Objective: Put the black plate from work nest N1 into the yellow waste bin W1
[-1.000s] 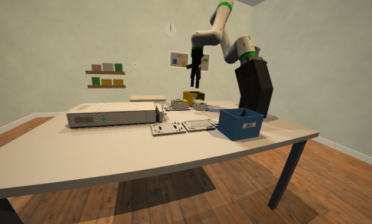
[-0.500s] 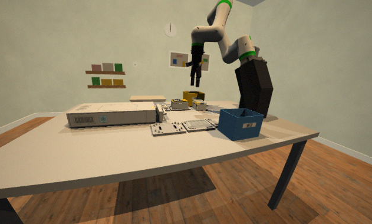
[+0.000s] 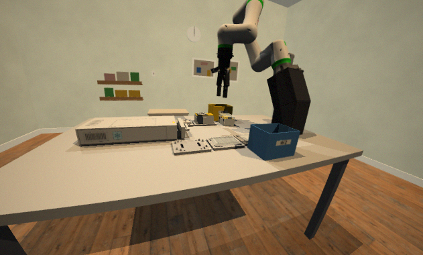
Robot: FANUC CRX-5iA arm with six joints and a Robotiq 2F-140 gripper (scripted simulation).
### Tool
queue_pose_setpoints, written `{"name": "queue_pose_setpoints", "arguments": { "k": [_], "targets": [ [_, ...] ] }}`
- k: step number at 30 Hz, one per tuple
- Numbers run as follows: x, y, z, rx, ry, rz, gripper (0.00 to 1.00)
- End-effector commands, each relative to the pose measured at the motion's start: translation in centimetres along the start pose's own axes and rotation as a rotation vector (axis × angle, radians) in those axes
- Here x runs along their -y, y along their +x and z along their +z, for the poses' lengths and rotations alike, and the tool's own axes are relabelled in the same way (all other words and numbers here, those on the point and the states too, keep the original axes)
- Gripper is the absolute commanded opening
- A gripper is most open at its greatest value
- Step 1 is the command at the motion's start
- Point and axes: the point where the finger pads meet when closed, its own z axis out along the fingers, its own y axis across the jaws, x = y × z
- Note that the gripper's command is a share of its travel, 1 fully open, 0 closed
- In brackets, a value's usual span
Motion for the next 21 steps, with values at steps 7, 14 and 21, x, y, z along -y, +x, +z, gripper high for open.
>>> {"name": "queue_pose_setpoints", "arguments": {
  "k": [7, 14, 21],
  "targets": [
    [2.6, 1.1, -0.8, -0.001, 0.0, 0.0, 0.7],
    [5.1, 2.2, -1.5, -0.001, 0.0, 0.0, 0.7],
    [6.8, 2.9, -2.0, -0.001, 0.0, 0.0, 0.7]
  ]
}}
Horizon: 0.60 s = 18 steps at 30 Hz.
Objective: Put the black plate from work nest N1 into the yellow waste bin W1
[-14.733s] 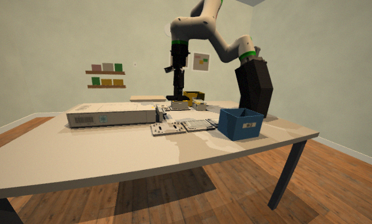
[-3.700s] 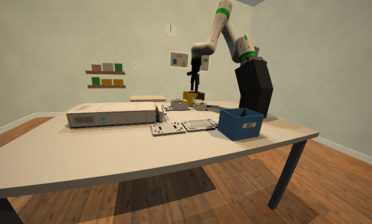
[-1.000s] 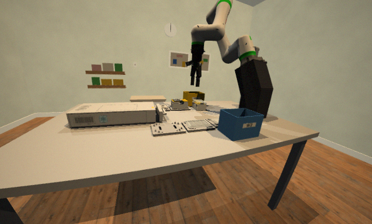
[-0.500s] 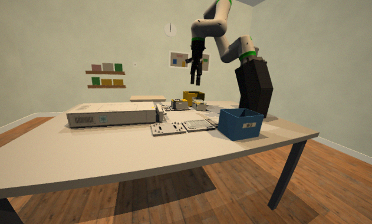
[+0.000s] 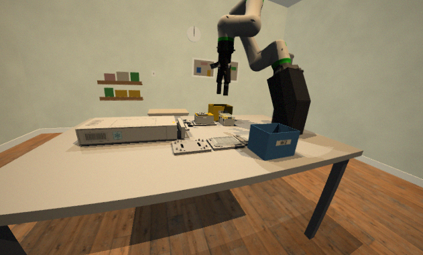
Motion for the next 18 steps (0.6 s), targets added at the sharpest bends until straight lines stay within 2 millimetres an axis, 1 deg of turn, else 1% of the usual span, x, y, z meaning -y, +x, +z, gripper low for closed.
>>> {"name": "queue_pose_setpoints", "arguments": {
  "k": [1, 6, 18],
  "targets": [
    [0.7, 0.4, -0.3, -0.001, 0.0, 0.0, 0.7],
    [2.5, 1.1, -0.8, -0.001, 0.0, 0.0, 0.7],
    [2.5, 1.1, -0.8, -0.001, 0.0, 0.0, 0.7]
  ]
}}
